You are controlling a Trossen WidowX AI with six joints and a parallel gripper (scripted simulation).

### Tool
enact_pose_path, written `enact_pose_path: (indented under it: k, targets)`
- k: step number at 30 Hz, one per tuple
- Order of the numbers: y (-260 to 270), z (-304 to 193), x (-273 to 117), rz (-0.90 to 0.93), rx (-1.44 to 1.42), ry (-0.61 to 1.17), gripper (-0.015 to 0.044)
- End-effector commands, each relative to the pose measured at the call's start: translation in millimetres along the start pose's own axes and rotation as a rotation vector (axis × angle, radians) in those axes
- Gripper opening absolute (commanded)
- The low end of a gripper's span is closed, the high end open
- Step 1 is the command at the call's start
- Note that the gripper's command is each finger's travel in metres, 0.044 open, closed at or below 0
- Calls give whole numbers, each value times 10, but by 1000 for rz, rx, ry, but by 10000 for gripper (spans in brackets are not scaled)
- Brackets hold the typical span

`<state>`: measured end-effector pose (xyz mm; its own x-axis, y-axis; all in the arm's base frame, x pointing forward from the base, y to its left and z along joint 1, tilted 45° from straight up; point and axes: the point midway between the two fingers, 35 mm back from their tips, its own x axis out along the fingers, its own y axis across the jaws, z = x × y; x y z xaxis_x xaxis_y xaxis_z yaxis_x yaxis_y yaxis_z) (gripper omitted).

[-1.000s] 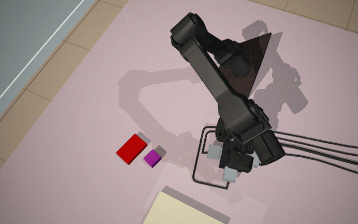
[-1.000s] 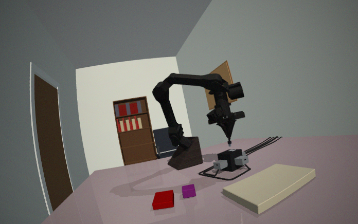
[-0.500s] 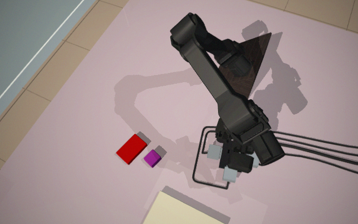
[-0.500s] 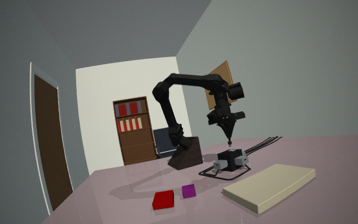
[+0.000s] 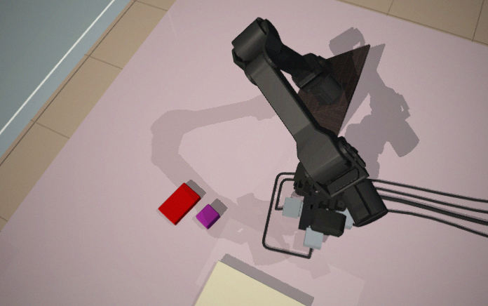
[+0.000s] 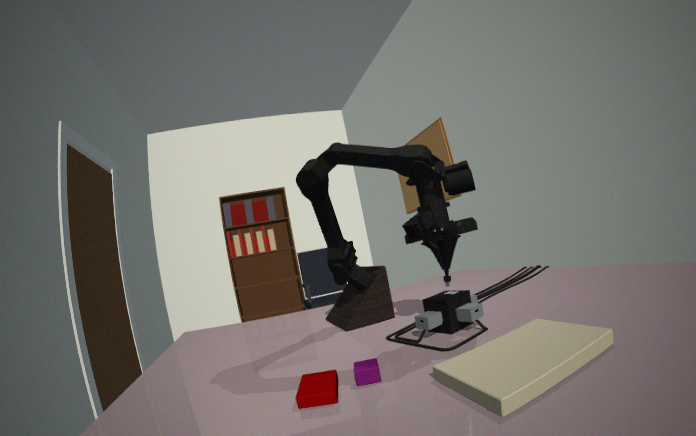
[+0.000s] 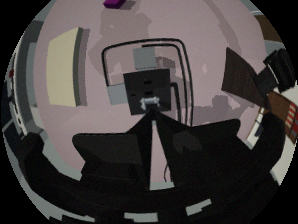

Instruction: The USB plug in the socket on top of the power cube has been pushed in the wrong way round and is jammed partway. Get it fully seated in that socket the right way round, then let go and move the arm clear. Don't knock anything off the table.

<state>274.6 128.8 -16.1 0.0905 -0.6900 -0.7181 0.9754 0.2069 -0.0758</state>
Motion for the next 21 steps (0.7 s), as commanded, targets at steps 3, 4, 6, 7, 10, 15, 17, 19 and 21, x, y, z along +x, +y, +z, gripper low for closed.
enact_pose_path:
  k: [3, 4, 6, 7, 10, 15, 17, 19, 21]
  targets:
    - [-3, -11, 8, -3, -6, 8, 0]
    - [-3, -12, 9, -3, -6, 8, 0]
    - [-3, -13, 11, -3, -8, 9, 0]
    - [-3, -13, 12, -3, -8, 9, 0]
    - [-2, -14, 16, -3, -10, 10, 0]
    - [-1, -17, 22, -3, -13, 12, 0]
    - [-1, -17, 24, -3, -15, 13, 0]
    - [-1, -18, 27, -3, -16, 13, 0]
    - [0, -19, 29, -3, -17, 14, 0]
